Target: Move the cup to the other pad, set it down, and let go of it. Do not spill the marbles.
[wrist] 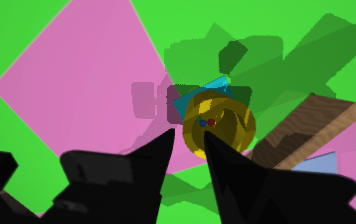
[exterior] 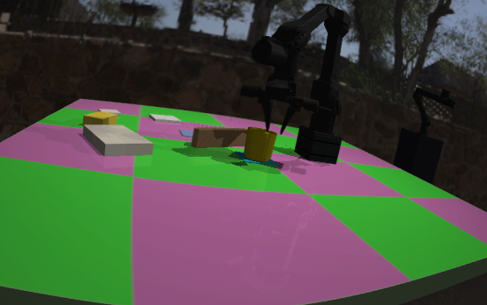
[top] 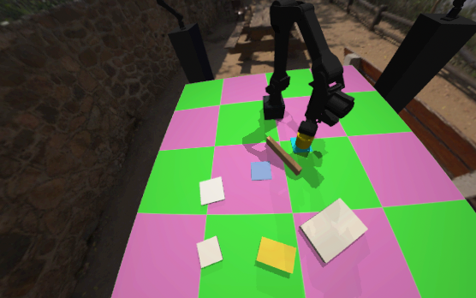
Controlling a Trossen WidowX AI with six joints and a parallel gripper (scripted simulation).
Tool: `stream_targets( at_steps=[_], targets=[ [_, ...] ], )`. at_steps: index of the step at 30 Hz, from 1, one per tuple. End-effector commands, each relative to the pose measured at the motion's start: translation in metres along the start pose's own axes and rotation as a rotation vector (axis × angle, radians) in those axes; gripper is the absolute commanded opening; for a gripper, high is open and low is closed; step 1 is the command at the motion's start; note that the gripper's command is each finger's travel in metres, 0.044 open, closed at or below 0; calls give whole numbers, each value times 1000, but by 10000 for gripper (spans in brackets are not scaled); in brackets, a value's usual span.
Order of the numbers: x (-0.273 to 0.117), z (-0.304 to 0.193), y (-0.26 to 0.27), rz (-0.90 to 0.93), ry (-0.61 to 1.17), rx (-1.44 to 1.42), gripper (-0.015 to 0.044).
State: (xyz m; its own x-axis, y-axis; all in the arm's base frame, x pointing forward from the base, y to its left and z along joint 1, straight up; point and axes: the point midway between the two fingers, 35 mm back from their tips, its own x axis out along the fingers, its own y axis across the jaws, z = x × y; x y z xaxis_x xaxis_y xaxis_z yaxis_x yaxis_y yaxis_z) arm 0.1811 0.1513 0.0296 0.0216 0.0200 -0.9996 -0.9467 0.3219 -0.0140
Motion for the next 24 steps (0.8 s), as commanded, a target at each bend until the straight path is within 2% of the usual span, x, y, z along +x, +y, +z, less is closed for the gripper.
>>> stream_targets(
  at_steps=[1,11,22,24],
  targets=[
    [-8,1,-1,-4,-3,6,147],
    [-20,-1,1,-3,-1,7,147],
    [-20,-1,2,1,1,2,435],
    [-25,-1,1,0,1,2,440]
  ],
)
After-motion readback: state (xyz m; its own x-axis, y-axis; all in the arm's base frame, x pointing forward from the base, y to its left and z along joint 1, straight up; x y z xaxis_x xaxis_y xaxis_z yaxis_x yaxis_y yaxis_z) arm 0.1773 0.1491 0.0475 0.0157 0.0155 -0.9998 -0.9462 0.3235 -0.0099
